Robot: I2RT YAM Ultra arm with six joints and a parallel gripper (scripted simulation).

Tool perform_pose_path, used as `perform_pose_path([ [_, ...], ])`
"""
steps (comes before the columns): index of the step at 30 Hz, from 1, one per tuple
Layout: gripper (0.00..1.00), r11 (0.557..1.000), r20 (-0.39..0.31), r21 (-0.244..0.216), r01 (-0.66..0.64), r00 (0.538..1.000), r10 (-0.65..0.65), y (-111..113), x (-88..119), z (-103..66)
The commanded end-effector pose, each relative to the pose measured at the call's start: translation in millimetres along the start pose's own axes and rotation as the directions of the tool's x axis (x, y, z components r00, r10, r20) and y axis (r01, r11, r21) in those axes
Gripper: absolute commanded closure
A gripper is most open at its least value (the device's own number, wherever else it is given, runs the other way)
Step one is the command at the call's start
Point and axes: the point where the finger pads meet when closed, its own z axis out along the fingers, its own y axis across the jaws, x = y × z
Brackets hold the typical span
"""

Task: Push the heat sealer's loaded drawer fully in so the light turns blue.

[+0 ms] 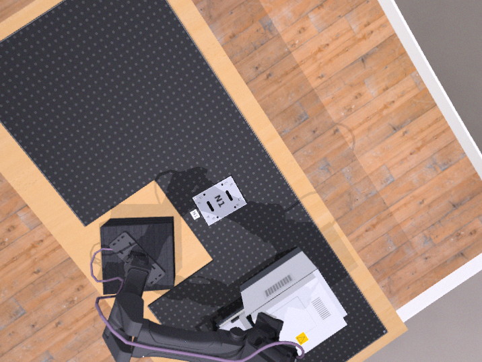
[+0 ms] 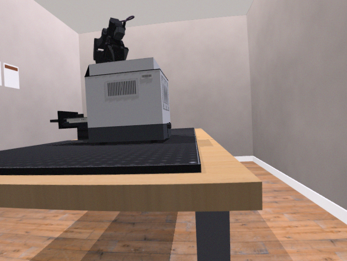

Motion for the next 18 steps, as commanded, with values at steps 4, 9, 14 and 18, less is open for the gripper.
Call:
perform_pose_path([
  [4, 0.55, 0.997, -0.008, 0.073, 0.003, 1.000, -0.002, -30.6, -5.7, -27.1],
  [9, 0.55, 0.998, -0.004, 0.063, 0.003, 1.000, -0.003, -38.4, -3.8, -33.3],
  [14, 0.55, 0.998, -0.017, 0.062, 0.004, 1.000, -0.003, -55.6, 6.4, -37.4],
  [18, 0.55, 0.994, -0.094, 0.094, -0.048, 0.994, 0.057, -69.1, 18.5, -23.3],
])
